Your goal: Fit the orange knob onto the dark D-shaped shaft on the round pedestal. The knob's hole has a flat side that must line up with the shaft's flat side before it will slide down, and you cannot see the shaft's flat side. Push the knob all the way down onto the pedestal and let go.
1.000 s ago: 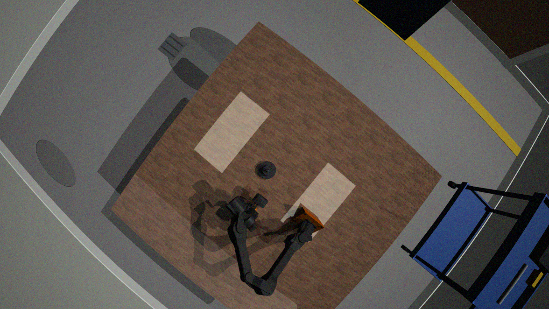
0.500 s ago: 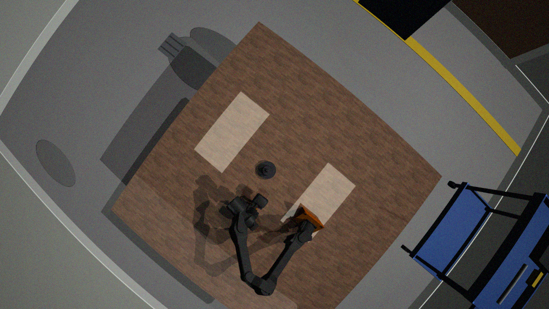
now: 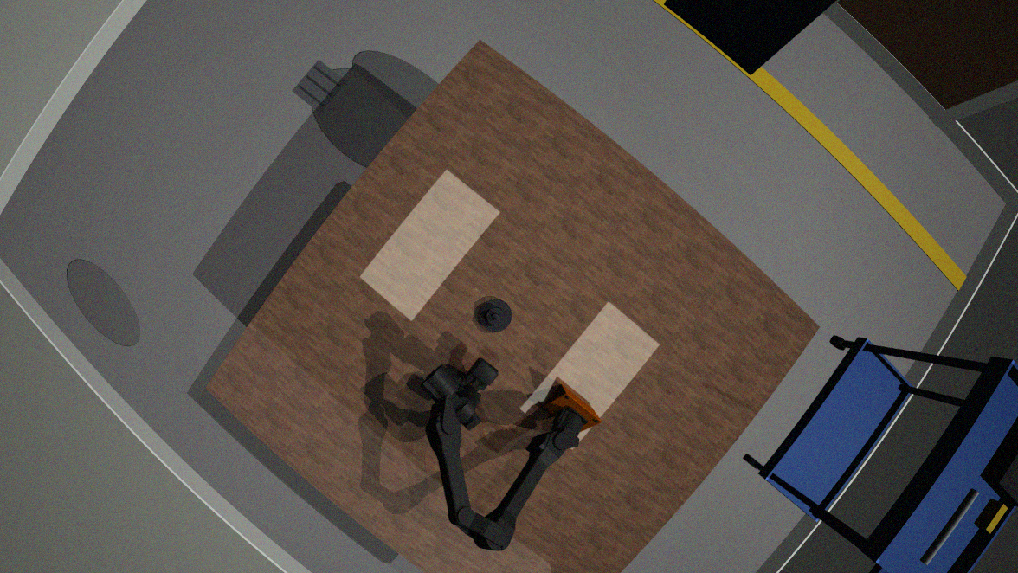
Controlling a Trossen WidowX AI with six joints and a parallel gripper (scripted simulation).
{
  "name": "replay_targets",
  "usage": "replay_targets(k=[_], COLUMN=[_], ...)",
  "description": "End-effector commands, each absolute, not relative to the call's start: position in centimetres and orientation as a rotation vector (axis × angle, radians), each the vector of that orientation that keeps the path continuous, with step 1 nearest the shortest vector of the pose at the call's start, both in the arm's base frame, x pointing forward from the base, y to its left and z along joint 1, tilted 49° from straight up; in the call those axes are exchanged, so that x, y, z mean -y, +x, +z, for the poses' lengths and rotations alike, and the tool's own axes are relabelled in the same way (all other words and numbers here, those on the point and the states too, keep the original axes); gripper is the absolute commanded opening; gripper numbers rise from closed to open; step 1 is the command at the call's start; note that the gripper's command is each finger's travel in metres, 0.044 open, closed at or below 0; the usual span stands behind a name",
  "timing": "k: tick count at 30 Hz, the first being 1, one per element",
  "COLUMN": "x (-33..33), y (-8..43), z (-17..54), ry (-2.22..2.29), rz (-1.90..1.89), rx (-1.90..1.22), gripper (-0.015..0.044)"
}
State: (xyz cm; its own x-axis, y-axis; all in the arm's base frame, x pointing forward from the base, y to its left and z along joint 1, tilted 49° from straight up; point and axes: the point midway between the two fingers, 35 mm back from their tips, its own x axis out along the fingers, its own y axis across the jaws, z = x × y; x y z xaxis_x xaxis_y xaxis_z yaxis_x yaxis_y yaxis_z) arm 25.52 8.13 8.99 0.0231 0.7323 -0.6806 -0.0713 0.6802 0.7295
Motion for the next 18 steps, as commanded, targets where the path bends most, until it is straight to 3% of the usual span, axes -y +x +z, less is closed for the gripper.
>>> replay_targets(k=[1,18], x=[-6.8,-0.1], y=[26.0,25.6], z=[10.0,16.4], ry=[0.573,0.553], rz=[0.665,0.648], rx=[-1.395,-1.357], gripper=[0.0000,0.0000])
